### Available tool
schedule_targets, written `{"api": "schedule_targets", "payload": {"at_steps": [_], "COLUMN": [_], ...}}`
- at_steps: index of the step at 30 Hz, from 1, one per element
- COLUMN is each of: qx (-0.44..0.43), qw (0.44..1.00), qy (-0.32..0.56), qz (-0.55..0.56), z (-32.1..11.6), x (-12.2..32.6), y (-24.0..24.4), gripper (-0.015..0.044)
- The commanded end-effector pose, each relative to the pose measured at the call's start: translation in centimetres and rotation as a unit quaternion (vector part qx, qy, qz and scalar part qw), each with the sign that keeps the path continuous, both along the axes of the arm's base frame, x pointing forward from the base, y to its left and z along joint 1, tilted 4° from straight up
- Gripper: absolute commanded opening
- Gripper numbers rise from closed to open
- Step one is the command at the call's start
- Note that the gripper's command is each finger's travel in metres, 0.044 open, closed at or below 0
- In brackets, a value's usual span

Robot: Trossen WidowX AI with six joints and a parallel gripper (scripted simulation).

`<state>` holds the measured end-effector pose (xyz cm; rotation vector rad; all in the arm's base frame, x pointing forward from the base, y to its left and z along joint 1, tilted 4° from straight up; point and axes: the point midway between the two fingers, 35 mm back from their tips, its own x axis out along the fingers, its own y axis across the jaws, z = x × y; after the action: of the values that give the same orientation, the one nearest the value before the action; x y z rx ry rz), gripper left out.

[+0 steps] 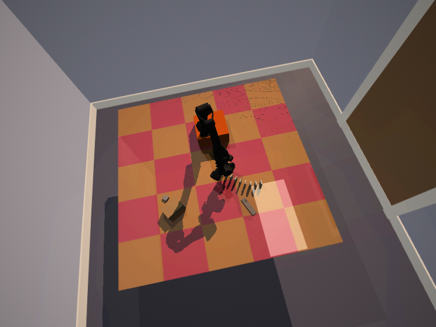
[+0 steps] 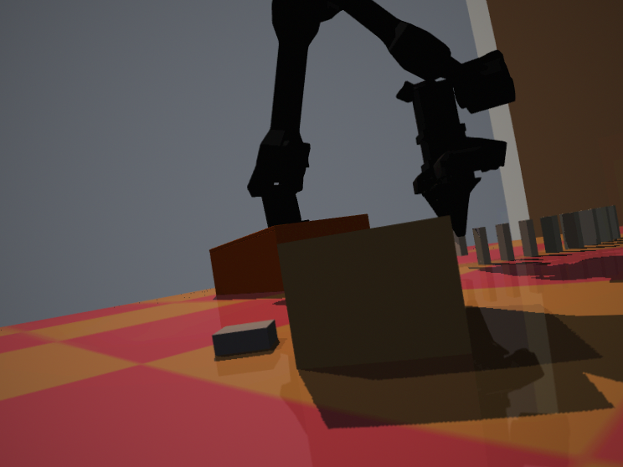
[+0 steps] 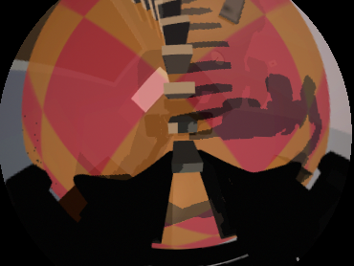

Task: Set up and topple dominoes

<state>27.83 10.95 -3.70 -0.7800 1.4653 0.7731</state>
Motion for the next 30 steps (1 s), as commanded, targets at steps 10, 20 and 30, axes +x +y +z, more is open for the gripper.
{"api": "schedule_targets", "payload": {"at_steps": [10, 20, 30], "qx": [0.001, 0.001, 0.001], "qw": [1.0, 1.0, 1.0], "qy": [0.005, 0.005, 0.004], "qz": [0.003, 0.003, 0.003], "z": [-1.3, -1.3, 0.8], "x": [-0.6, -0.6, 0.0], "y": [-0.1, -0.1, 0.1], "gripper": [0.0107, 0.0317, 0.044]}}
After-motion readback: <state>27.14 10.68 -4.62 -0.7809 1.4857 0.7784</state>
